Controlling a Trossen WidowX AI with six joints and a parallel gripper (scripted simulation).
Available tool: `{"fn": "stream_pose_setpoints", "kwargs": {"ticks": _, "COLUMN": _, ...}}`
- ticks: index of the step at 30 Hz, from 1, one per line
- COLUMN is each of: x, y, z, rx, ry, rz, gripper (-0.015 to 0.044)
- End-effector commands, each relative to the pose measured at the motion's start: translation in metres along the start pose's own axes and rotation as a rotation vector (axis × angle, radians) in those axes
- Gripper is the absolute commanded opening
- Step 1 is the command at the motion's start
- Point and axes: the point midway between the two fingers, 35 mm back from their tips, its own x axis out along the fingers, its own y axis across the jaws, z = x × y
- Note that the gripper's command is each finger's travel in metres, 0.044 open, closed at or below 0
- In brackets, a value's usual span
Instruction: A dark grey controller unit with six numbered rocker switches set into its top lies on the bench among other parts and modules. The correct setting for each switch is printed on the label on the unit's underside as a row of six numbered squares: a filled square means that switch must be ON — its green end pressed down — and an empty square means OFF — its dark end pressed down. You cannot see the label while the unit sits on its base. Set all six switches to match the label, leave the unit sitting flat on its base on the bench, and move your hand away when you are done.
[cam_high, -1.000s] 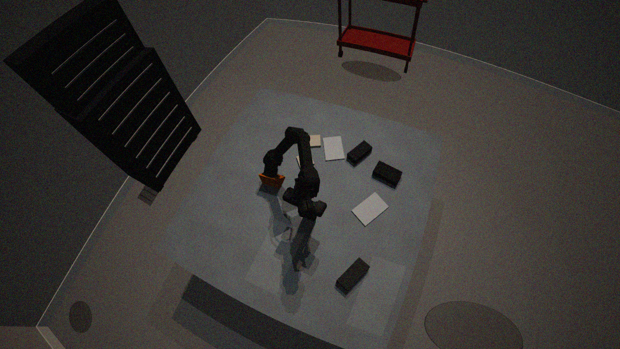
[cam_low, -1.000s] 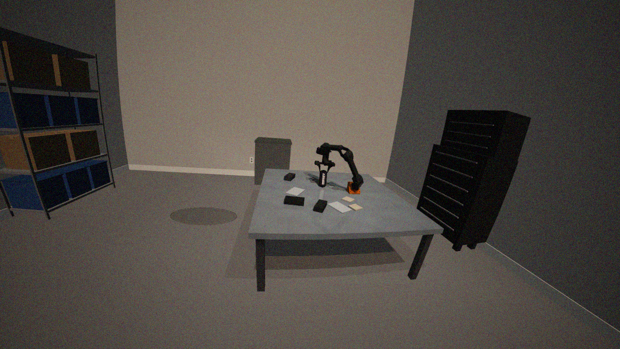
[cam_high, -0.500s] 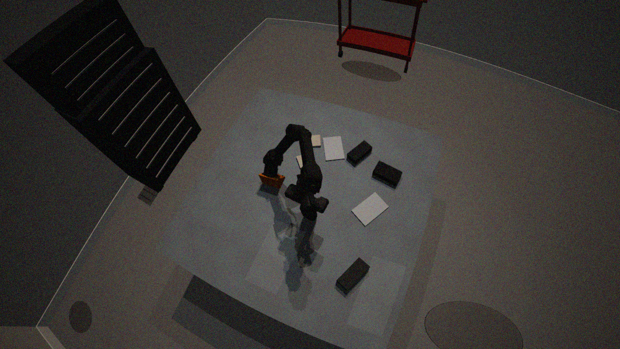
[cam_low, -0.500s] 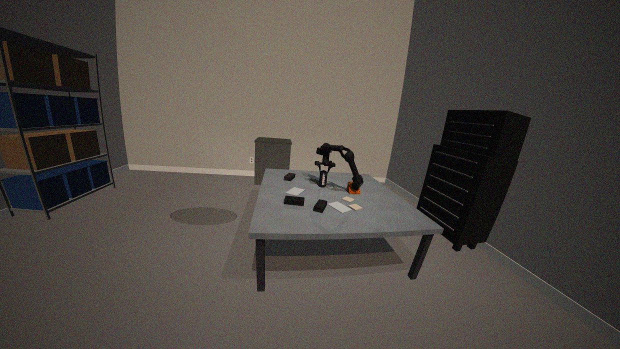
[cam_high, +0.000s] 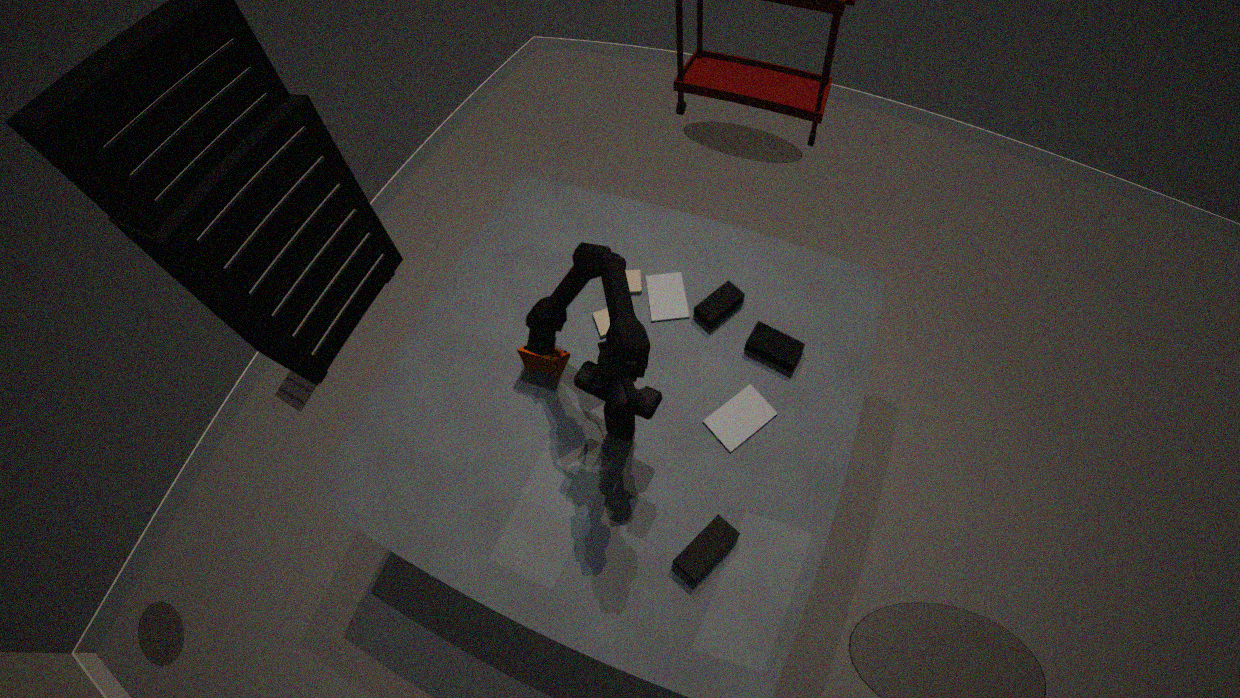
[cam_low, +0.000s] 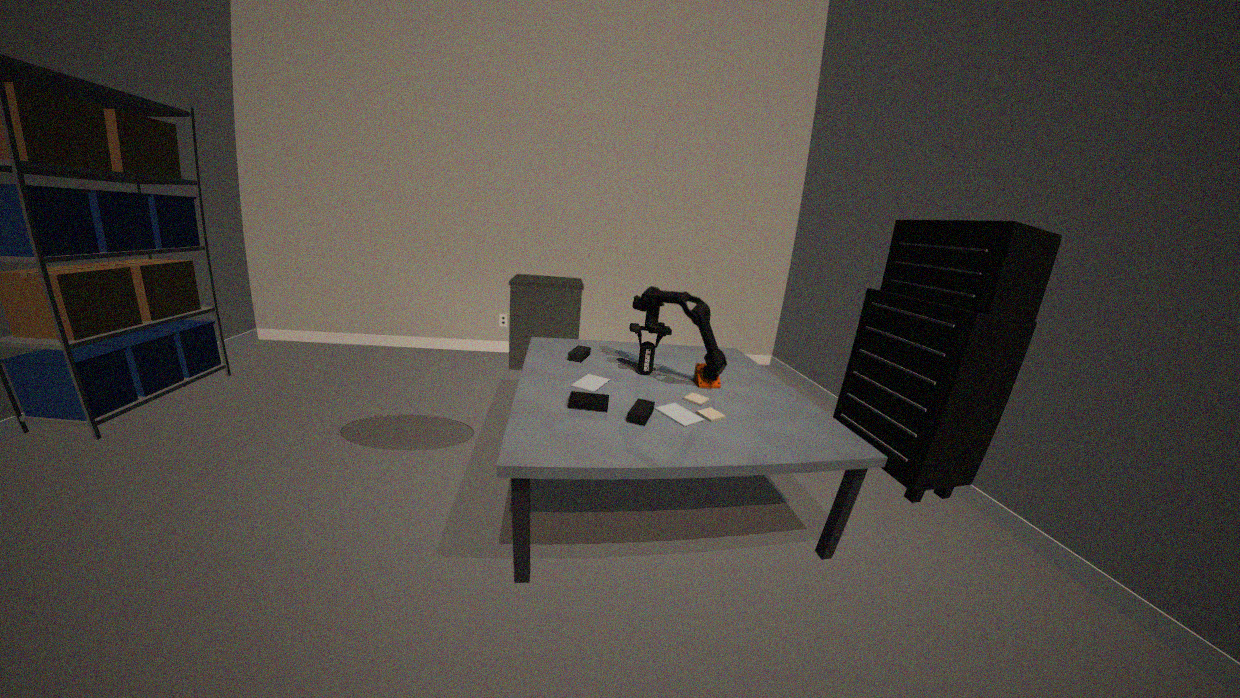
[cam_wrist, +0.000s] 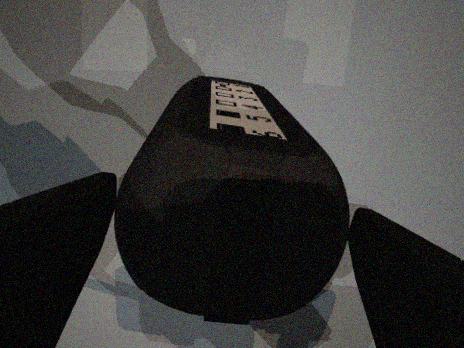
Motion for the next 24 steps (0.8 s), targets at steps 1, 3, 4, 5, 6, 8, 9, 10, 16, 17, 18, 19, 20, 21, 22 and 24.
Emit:
{"fn": "stream_pose_setpoints", "kwargs": {"ticks": 1, "x": 0.004, "y": 0.001, "z": 0.007, "rx": 0.008, "ry": -0.015, "rz": 0.006, "gripper": 0.0337}}
{"fn": "stream_pose_setpoints", "kwargs": {"ticks": 3, "x": 0.004, "y": 0.001, "z": 0.009, "rx": 0.009, "ry": -0.015, "rz": 0.006, "gripper": 0.0337}}
{"fn": "stream_pose_setpoints", "kwargs": {"ticks": 4, "x": 0.004, "y": 0.001, "z": 0.01, "rx": 0.009, "ry": -0.015, "rz": 0.006, "gripper": 0.0337}}
{"fn": "stream_pose_setpoints", "kwargs": {"ticks": 5, "x": 0.004, "y": 0.001, "z": 0.011, "rx": 0.009, "ry": -0.016, "rz": 0.006, "gripper": 0.0337}}
{"fn": "stream_pose_setpoints", "kwargs": {"ticks": 6, "x": 0.004, "y": 0.001, "z": 0.012, "rx": 0.009, "ry": -0.016, "rz": 0.006, "gripper": 0.0337}}
{"fn": "stream_pose_setpoints", "kwargs": {"ticks": 8, "x": 0.004, "y": 0.001, "z": 0.013, "rx": 0.009, "ry": -0.016, "rz": 0.006, "gripper": 0.0337}}
{"fn": "stream_pose_setpoints", "kwargs": {"ticks": 9, "x": 0.004, "y": 0.001, "z": 0.014, "rx": 0.009, "ry": -0.016, "rz": 0.006, "gripper": 0.0337}}
{"fn": "stream_pose_setpoints", "kwargs": {"ticks": 10, "x": 0.005, "y": 0.001, "z": 0.015, "rx": 0.009, "ry": -0.016, "rz": 0.006, "gripper": 0.0337}}
{"fn": "stream_pose_setpoints", "kwargs": {"ticks": 16, "x": 0.005, "y": 0.001, "z": 0.02, "rx": 0.009, "ry": -0.016, "rz": 0.006, "gripper": 0.0337}}
{"fn": "stream_pose_setpoints", "kwargs": {"ticks": 17, "x": 0.005, "y": 0.001, "z": 0.021, "rx": 0.009, "ry": -0.016, "rz": 0.006, "gripper": 0.0337}}
{"fn": "stream_pose_setpoints", "kwargs": {"ticks": 18, "x": 0.005, "y": 0.001, "z": 0.021, "rx": 0.009, "ry": -0.016, "rz": 0.006, "gripper": 0.0337}}
{"fn": "stream_pose_setpoints", "kwargs": {"ticks": 19, "x": 0.005, "y": 0.001, "z": 0.022, "rx": 0.009, "ry": -0.016, "rz": 0.006, "gripper": 0.0337}}
{"fn": "stream_pose_setpoints", "kwargs": {"ticks": 20, "x": 0.005, "y": 0.001, "z": 0.023, "rx": 0.009, "ry": -0.016, "rz": 0.006, "gripper": 0.0337}}
{"fn": "stream_pose_setpoints", "kwargs": {"ticks": 21, "x": 0.006, "y": 0.001, "z": 0.024, "rx": 0.009, "ry": -0.017, "rz": 0.006, "gripper": 0.0337}}
{"fn": "stream_pose_setpoints", "kwargs": {"ticks": 22, "x": 0.006, "y": 0.001, "z": 0.025, "rx": 0.009, "ry": -0.017, "rz": 0.006, "gripper": 0.0337}}
{"fn": "stream_pose_setpoints", "kwargs": {"ticks": 24, "x": 0.006, "y": 0.001, "z": 0.026, "rx": 0.009, "ry": -0.017, "rz": 0.006, "gripper": 0.0337}}
